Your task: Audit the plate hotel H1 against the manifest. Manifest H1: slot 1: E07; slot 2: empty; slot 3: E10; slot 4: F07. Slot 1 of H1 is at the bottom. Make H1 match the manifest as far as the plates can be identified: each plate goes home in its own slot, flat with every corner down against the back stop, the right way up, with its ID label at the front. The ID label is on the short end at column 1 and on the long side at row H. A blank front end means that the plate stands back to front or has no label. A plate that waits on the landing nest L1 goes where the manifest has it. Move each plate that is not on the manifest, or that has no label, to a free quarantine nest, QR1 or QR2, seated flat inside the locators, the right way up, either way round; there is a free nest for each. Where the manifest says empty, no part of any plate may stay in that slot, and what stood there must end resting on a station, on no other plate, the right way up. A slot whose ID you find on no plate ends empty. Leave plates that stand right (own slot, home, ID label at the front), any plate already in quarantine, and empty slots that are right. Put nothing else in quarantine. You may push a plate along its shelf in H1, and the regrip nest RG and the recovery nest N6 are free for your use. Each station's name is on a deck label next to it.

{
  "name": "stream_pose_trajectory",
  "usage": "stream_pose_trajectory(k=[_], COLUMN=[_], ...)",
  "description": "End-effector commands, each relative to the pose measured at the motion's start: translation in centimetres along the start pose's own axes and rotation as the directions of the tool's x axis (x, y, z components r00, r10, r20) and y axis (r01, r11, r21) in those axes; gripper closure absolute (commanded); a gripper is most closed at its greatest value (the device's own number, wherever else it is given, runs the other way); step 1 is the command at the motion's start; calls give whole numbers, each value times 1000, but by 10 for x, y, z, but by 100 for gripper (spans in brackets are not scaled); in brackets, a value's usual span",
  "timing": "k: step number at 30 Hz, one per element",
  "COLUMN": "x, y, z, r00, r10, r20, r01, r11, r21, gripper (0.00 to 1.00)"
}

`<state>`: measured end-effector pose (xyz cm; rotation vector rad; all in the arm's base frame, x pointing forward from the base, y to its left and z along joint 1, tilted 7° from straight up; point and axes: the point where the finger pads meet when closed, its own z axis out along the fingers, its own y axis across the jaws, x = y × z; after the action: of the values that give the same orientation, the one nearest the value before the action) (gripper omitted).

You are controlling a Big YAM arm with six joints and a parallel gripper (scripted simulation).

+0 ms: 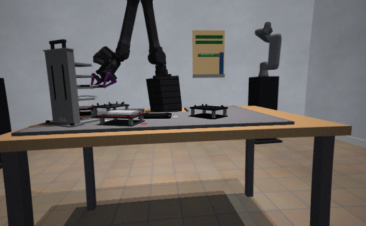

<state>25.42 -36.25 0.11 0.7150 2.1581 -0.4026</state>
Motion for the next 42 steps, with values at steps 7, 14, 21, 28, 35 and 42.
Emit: stream_pose_trajectory(k=[7, 14, 21, 28, 35, 42], x=[-3, 3, 6, 13, 21, 26], y=[-7, -7, -7, -7, -4, -7], z=[-10, -16, -22, -29, -30, -39], r00=[999, 999, 999, 999, 999, 999], r10=[-18, -19, -21, -22, -21, -20], r20=[36, 36, 41, 41, 30, 36], r01=[18, 18, 20, 21, 21, 20], r11=[1000, 1000, 1000, 1000, 1000, 1000], r21=[16, 17, 19, 19, 11, 18], gripper=[14, 14, 14, 14, 14, 14])
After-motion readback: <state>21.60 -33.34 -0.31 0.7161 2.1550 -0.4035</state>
